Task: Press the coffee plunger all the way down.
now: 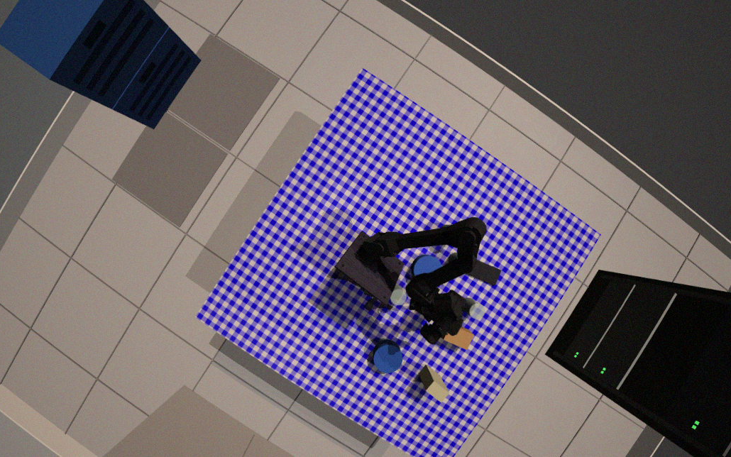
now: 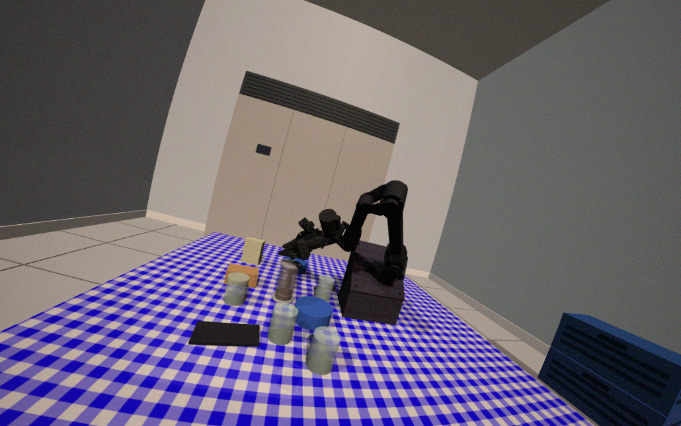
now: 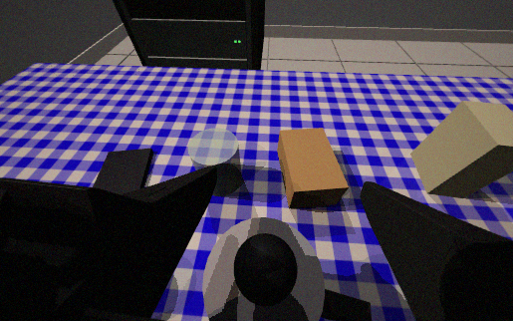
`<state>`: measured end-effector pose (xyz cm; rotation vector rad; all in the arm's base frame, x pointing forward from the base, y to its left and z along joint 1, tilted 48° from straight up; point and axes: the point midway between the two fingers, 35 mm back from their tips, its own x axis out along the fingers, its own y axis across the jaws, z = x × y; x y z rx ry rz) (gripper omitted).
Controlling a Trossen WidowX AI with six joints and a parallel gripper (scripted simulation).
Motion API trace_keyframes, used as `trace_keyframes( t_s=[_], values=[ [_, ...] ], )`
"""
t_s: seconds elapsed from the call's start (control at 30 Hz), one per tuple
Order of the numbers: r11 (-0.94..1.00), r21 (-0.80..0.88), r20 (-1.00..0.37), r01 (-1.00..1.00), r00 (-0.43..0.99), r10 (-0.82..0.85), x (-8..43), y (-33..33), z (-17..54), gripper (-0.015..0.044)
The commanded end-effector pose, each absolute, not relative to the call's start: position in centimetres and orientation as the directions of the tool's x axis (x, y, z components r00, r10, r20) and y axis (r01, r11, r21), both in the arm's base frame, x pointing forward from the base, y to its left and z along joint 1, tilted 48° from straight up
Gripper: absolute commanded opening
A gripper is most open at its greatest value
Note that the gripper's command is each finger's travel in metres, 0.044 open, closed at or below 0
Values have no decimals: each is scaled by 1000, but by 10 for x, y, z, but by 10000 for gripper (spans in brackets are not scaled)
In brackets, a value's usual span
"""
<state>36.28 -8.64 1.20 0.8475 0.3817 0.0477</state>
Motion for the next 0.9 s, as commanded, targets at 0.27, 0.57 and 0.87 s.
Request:
trace_keyframes(
  t_s=[0.27, 0.57, 0.87],
  values=[
    [671, 733, -321, 112, 927, 195, 329, -123, 56, 440],
    [669, 736, -316, 108, 928, 198, 314, -130, 69, 440],
    [669, 736, -316, 108, 928, 198, 314, -130, 69, 440]
  ],
)
